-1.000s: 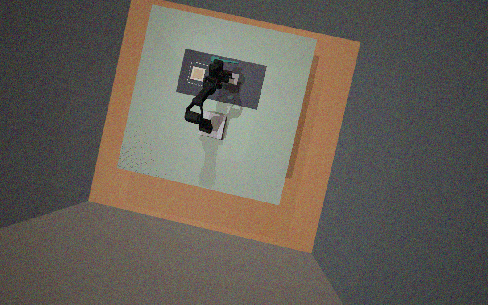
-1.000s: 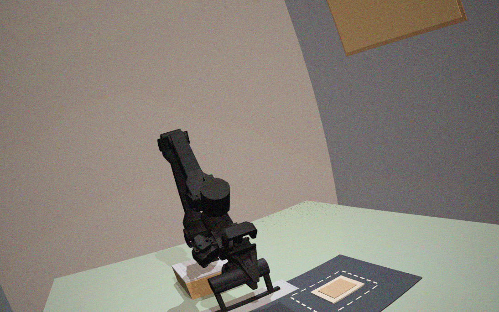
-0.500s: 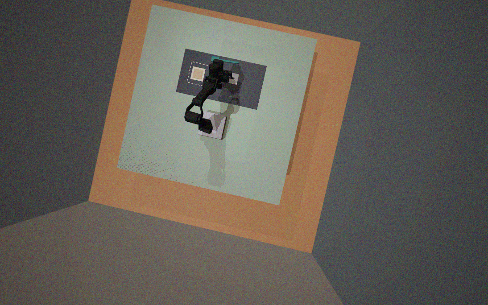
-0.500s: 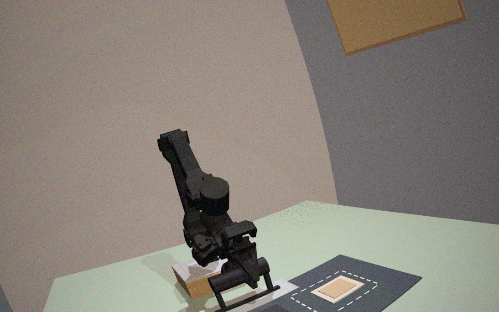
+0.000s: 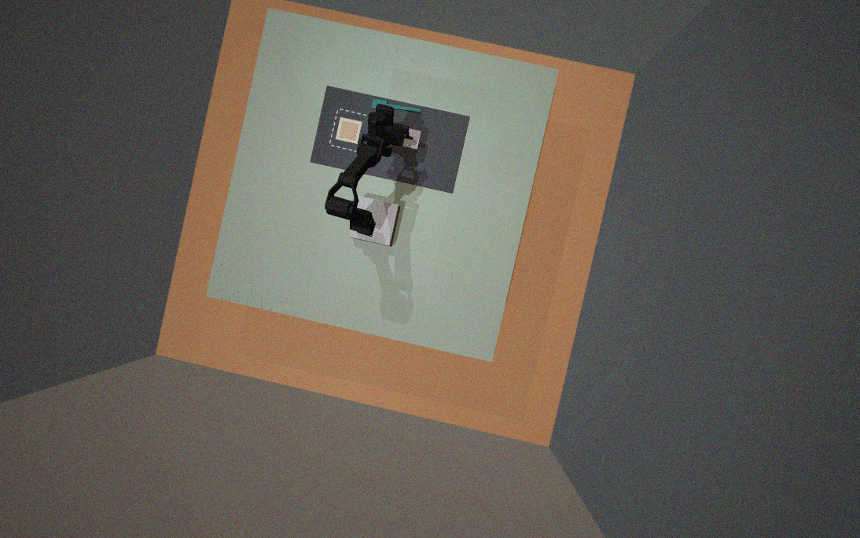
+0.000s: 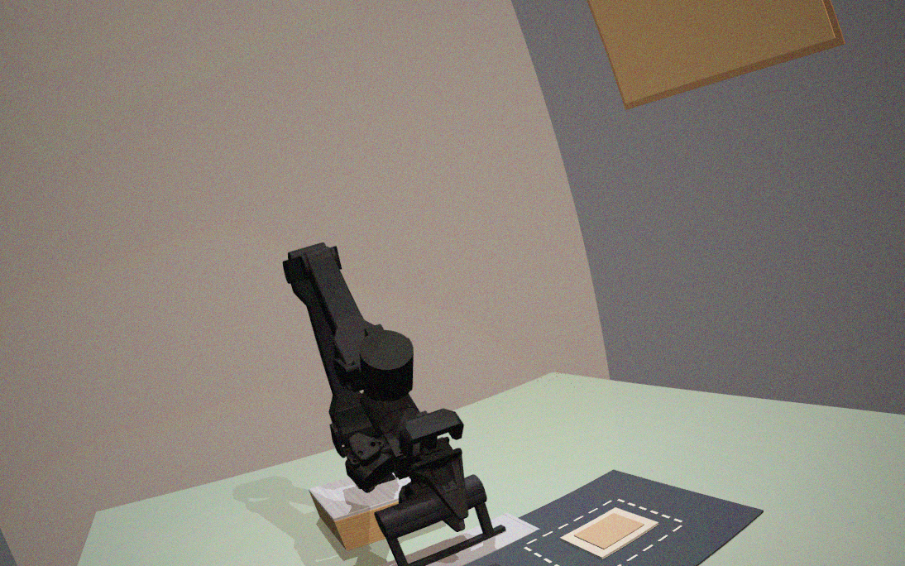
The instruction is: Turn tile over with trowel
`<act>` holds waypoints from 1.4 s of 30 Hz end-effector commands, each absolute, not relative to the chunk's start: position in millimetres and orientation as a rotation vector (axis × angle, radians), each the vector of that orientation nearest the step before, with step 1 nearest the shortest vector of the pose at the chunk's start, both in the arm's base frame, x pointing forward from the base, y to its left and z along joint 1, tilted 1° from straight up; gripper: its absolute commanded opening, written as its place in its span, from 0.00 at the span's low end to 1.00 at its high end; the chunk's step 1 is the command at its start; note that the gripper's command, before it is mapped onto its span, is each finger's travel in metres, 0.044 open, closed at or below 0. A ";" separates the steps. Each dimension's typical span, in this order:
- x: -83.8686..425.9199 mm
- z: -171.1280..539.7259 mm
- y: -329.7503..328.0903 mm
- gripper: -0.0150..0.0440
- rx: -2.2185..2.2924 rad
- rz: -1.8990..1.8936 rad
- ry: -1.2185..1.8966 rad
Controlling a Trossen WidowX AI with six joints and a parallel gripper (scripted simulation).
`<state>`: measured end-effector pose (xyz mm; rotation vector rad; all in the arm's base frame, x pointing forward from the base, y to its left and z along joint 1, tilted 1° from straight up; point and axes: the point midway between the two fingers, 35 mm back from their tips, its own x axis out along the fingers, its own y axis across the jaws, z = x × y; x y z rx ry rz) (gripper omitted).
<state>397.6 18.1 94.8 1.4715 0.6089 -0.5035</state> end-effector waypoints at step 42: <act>414.9 71.6 -40.6 0.25 1.681 -1.001 0.394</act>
